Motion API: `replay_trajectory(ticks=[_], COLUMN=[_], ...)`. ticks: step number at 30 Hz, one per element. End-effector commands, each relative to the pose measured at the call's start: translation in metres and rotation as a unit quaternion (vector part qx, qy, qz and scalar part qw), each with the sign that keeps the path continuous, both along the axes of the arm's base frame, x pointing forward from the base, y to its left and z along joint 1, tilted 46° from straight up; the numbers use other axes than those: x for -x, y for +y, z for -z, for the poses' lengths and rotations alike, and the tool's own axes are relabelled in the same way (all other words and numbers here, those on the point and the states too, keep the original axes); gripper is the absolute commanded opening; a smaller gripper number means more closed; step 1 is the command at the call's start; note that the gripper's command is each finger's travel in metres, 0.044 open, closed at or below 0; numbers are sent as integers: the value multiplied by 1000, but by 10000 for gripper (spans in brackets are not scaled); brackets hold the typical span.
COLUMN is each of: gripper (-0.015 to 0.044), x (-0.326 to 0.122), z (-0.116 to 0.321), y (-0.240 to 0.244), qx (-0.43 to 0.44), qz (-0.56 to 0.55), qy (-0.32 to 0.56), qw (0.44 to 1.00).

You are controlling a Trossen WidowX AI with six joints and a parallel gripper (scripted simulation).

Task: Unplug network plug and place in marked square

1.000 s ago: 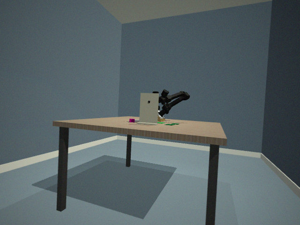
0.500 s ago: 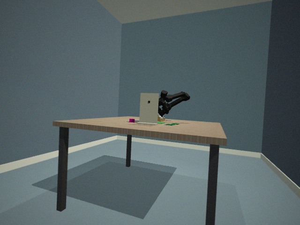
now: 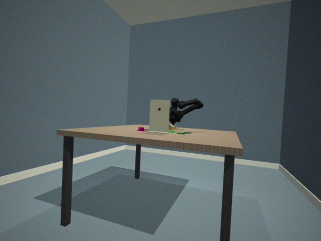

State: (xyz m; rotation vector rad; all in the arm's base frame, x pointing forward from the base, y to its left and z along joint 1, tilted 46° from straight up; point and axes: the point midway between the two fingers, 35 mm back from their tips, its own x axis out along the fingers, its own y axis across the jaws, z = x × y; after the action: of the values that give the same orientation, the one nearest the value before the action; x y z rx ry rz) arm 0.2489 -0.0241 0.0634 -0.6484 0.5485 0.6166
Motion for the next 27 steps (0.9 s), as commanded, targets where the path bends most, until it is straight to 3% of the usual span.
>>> replay_trajectory(ticks=[1,27], gripper=[0,0], x=[9,21], z=[-3,11], y=[11,37], qx=[-14,-35], qz=[-28,-59], qy=[13,41], qw=[999,997])
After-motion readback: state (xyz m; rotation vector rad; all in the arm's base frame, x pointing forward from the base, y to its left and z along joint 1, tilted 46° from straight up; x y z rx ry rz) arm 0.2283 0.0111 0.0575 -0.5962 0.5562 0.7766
